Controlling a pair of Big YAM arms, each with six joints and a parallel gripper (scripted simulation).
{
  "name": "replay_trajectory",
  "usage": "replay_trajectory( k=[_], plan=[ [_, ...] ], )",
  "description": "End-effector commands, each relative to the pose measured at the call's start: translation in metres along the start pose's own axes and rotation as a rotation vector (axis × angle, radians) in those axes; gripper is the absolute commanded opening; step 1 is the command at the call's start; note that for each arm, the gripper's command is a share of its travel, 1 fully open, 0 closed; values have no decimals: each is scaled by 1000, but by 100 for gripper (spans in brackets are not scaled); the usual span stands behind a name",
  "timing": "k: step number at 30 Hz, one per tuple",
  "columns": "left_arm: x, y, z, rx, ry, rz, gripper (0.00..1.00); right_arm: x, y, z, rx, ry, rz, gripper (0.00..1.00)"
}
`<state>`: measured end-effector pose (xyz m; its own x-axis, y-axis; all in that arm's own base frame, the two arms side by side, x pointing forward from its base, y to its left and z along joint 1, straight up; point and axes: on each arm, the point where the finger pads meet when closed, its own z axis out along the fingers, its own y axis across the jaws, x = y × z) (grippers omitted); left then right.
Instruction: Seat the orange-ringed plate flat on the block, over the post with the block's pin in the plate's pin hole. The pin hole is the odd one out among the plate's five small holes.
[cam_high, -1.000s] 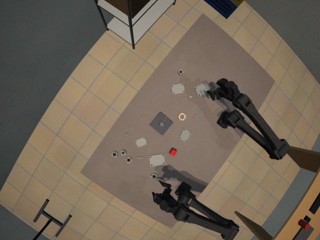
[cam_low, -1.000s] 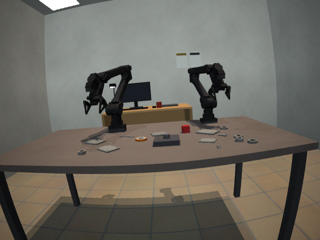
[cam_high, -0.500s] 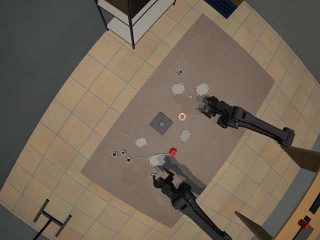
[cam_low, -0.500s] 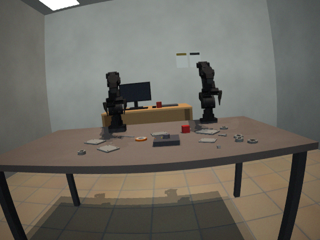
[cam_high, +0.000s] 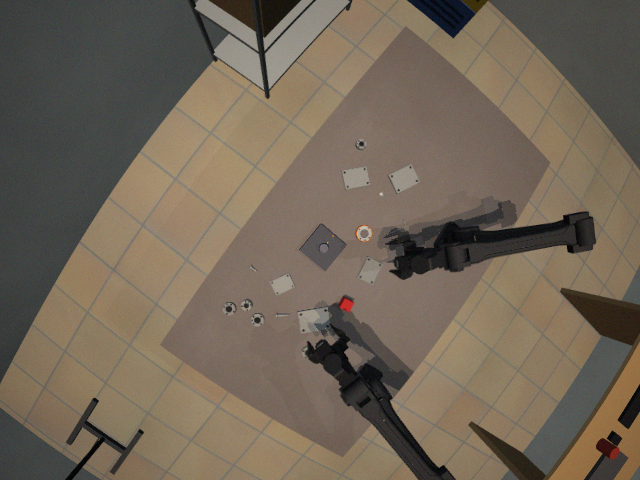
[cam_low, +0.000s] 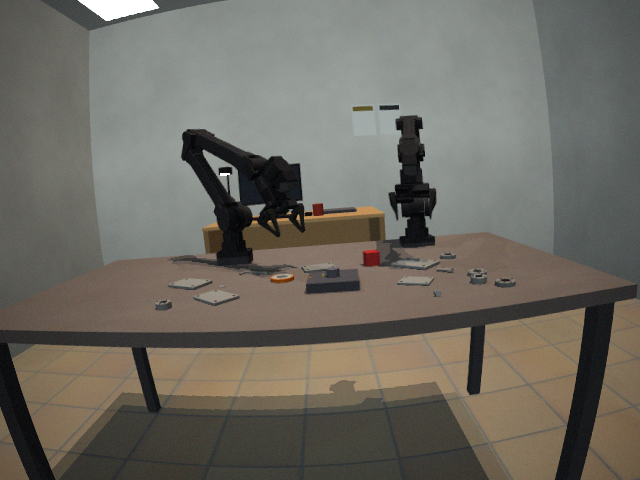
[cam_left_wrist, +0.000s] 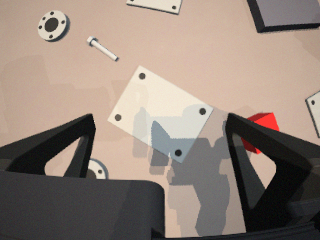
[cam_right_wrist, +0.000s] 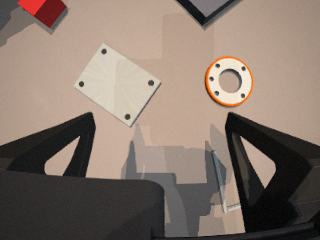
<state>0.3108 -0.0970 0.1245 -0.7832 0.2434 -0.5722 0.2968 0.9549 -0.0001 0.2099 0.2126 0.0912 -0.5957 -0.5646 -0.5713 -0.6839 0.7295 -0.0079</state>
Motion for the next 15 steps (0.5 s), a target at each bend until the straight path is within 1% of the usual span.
replay_trajectory(
  k=[1, 5, 8, 11, 15],
  plan=[
    [-30, 0, -7, 1, -53, 5, 100, -39, 23, 10, -46, -60, -72, 100],
    [-30, 0, -7, 1, -53, 5, 100, -46, 47, 22, -95, -59, -138, 100],
    [-30, 0, -7, 1, -53, 5, 100, -48, 56, 27, -116, -58, -161, 100],
    [-30, 0, -7, 1, -53, 5, 100, -49, 62, 30, -128, -56, -171, 100],
    [-30, 0, -7, 1, -53, 5, 100, -50, 58, 31, -122, -55, -150, 100]
  ],
)
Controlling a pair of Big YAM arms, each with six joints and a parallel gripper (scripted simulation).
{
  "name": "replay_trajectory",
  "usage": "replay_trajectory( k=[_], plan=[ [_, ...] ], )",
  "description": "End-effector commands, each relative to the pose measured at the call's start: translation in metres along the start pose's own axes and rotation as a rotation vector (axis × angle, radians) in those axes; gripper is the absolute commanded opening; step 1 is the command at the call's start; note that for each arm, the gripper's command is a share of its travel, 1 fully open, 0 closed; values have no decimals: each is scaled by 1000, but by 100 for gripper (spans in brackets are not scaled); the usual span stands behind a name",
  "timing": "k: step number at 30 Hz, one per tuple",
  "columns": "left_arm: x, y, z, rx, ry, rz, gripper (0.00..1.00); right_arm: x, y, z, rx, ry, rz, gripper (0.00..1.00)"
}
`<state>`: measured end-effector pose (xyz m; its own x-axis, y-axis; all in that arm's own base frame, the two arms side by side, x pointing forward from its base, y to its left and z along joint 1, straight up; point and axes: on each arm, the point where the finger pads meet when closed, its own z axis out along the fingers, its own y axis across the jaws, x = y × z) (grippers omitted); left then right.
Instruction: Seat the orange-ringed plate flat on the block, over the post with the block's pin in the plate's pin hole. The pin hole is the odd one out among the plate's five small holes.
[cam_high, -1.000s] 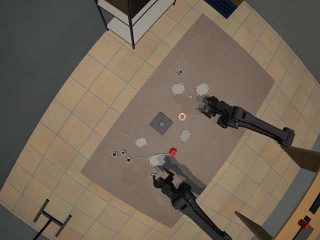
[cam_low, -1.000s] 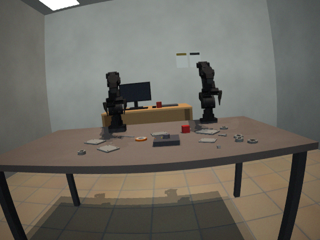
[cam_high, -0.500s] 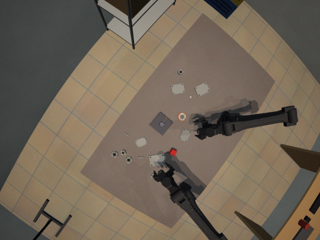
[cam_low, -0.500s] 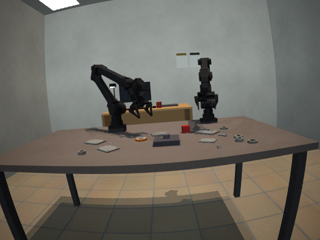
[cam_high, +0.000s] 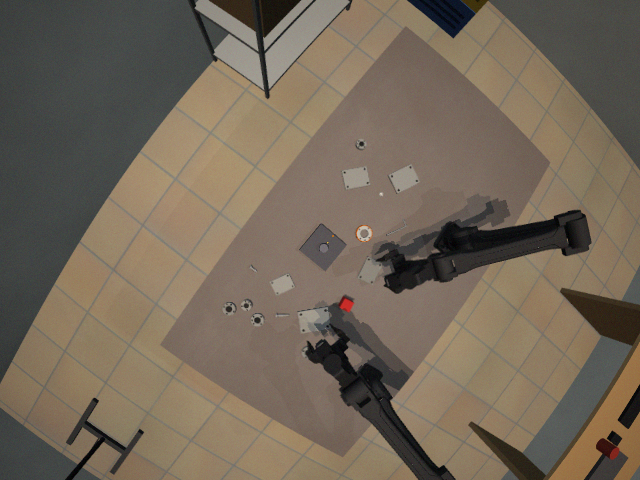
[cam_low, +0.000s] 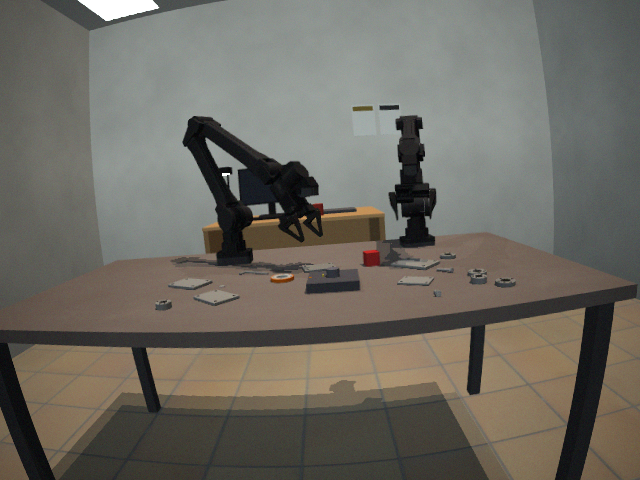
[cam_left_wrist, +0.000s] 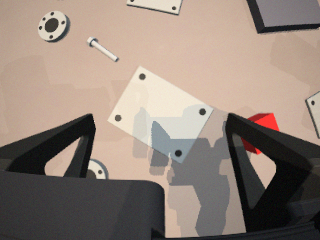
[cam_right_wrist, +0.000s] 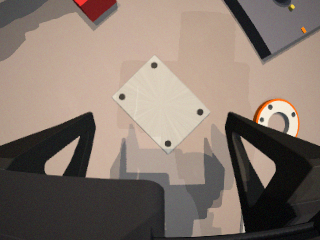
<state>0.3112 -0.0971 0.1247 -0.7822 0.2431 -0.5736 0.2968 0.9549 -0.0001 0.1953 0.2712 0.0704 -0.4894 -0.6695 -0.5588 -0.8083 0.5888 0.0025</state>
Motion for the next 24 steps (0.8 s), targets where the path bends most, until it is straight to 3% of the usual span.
replay_trajectory(
  k=[1, 7, 9, 15, 24],
  plan=[
    [-13, 0, -4, 0, -22, 0, 100, -38, 0, -3, -2, -69, -4, 100],
    [-13, 0, -4, 0, -22, 0, 100, -38, 0, -3, -2, -69, -4, 100],
    [-13, 0, -4, 0, -22, 0, 100, -20, -7, -2, 10, -40, 13, 100],
    [-13, 0, -4, 0, -22, 0, 100, -18, -36, -6, 58, -46, 66, 100],
    [-13, 0, -4, 0, -22, 0, 100, -20, -123, -14, 198, -67, 275, 100]
  ],
)
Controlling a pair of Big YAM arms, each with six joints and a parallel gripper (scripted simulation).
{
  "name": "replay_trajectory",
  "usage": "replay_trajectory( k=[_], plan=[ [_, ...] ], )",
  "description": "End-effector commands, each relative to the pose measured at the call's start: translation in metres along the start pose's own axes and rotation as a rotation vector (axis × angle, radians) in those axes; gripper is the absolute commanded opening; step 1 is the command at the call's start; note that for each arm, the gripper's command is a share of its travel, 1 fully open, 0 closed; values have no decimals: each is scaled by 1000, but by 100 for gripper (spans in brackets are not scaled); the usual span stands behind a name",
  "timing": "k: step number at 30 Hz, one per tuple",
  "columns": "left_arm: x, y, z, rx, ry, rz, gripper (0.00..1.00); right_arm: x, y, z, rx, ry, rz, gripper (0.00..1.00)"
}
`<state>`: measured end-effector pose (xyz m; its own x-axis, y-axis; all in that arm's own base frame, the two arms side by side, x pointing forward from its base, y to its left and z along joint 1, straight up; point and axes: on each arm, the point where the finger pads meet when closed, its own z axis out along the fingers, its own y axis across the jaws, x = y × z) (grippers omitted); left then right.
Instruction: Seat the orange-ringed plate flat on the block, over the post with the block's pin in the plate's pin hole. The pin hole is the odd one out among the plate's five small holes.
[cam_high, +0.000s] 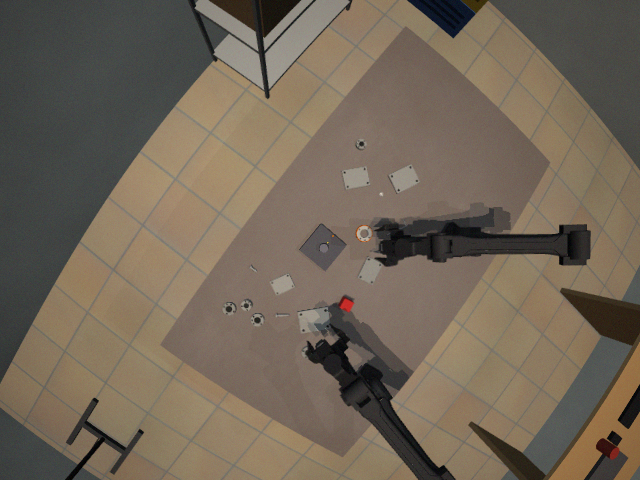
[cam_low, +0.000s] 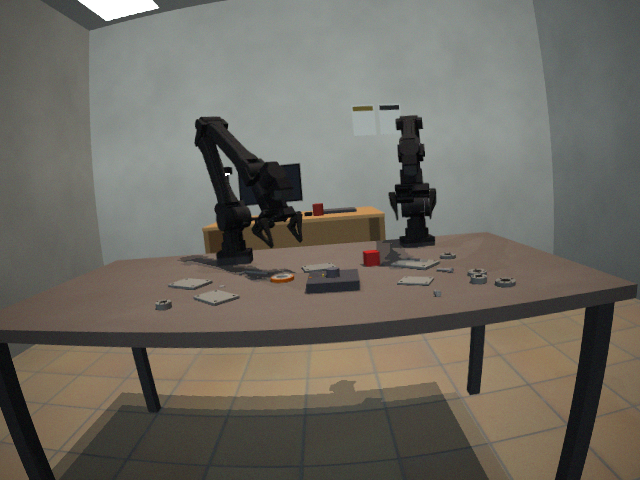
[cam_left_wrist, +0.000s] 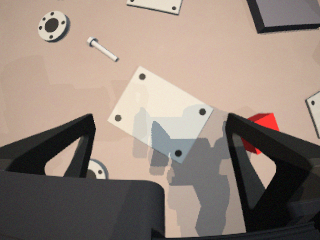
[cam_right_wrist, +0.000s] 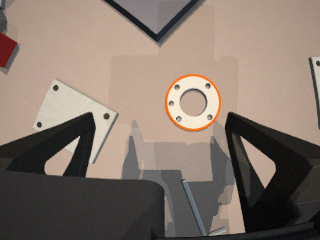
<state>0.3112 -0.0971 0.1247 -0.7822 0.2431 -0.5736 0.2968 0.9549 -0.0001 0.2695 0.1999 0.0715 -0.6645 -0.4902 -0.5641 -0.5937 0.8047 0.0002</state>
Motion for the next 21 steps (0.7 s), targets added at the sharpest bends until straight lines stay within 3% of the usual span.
replay_trajectory(
  k=[1, 6, 18, 19, 21],
  plan=[
    [-13, 0, -4, 0, -22, 0, 100, -36, -23, -1, 32, -60, 49, 100],
    [-13, 0, -4, 0, -22, 0, 100, -38, -41, 0, 65, -60, 90, 100],
    [-13, 0, -4, 0, -22, 0, 100, -38, -38, 0, 60, -60, 82, 100],
    [-17, 0, -4, 0, -39, 15, 100, -35, -38, 1, 58, -45, 105, 89],
    [-22, -5, -8, 18, -70, 37, 100, -34, -38, 2, 56, -37, 156, 89]
  ],
)
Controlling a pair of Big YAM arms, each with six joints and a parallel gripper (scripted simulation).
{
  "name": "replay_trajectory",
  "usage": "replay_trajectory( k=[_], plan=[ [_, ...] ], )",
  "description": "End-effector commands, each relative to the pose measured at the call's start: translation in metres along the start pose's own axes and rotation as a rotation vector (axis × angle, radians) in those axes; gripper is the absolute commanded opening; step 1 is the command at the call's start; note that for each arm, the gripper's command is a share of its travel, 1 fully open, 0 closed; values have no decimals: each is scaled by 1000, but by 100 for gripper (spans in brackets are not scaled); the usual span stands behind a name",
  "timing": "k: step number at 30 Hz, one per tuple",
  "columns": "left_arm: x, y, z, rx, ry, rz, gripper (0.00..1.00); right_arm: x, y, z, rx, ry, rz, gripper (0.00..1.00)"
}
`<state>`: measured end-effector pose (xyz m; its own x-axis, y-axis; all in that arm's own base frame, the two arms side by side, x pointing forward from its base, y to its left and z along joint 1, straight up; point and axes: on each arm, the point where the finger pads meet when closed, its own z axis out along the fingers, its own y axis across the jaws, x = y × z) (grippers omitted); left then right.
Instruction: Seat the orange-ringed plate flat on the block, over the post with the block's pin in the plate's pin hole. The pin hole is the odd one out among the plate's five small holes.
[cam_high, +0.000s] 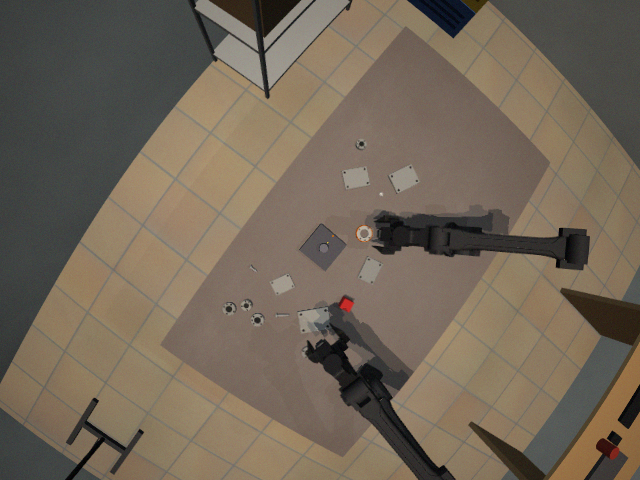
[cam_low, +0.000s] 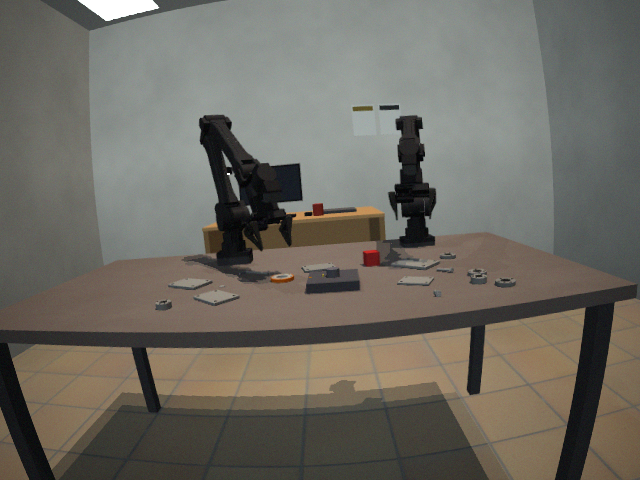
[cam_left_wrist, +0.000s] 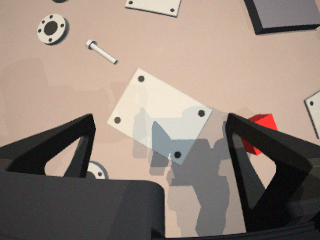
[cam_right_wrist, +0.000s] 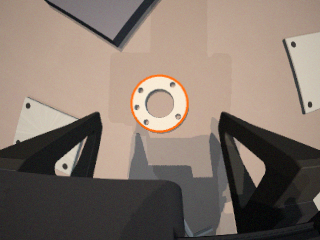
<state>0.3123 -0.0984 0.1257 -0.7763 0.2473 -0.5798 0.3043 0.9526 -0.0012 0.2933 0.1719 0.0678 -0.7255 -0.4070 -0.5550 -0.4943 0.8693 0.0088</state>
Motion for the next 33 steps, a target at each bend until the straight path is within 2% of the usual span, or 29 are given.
replay_trajectory(
  k=[1, 2, 4, 5, 9, 11, 12, 13, 14, 18, 21, 22, 23, 25, 28, 30, 33],
  plan=[
    [-24, -9, -10, 30, -86, 49, 100, -33, 2, -2, -5, -35, 97, 89],
    [-28, -16, -12, 58, -117, 66, 100, -29, 2, 0, -3, -8, 143, 89],
    [-28, -16, -12, 58, -117, 66, 100, -29, 2, 0, -3, -8, 143, 89],
    [-18, -24, -8, 96, -130, 90, 100, -28, 2, 2, -1, 11, 205, 89],
    [-34, -63, -28, 278, -287, 175, 100, -24, 2, 12, 22, 102, 422, 89],
    [-38, -75, -36, 334, -337, 206, 100, -22, 2, 16, 35, 136, 500, 89],
    [-54, -81, -49, 359, -389, 226, 100, -21, 2, 18, 43, 153, 538, 89],
    [-56, -86, -53, 384, -413, 243, 100, -20, 2, 20, 52, 169, 578, 89],
    [-44, -91, -49, 411, -411, 255, 100, -19, 2, 22, 61, 186, 616, 89],
    [-46, -110, -67, 505, -498, 321, 100, -16, 2, 29, 105, 248, 771, 89],
    [-46, -115, -71, 526, -519, 338, 100, -15, 2, 31, 117, 263, 811, 89],
    [-60, -117, -82, 536, -557, 354, 100, -14, 2, 33, 131, 276, 855, 89],
    [-60, -122, -89, 558, -584, 375, 100, -12, 2, 34, 145, 290, 894, 89],
    [-46, -132, -91, 615, -609, 411, 100, -10, 2, 39, 186, 328, 996, 89],
    [-44, -142, -104, 670, -660, 456, 100, -6, 2, 44, 240, 368, 1110, 89],
    [-55, -147, -121, 694, -711, 485, 100, -4, 2, 48, 277, 392, 1180, 89],
    [-48, -150, -121, 720, -718, 497, 100, -1, 2, 52, 336, 423, 1283, 89]
  ],
)
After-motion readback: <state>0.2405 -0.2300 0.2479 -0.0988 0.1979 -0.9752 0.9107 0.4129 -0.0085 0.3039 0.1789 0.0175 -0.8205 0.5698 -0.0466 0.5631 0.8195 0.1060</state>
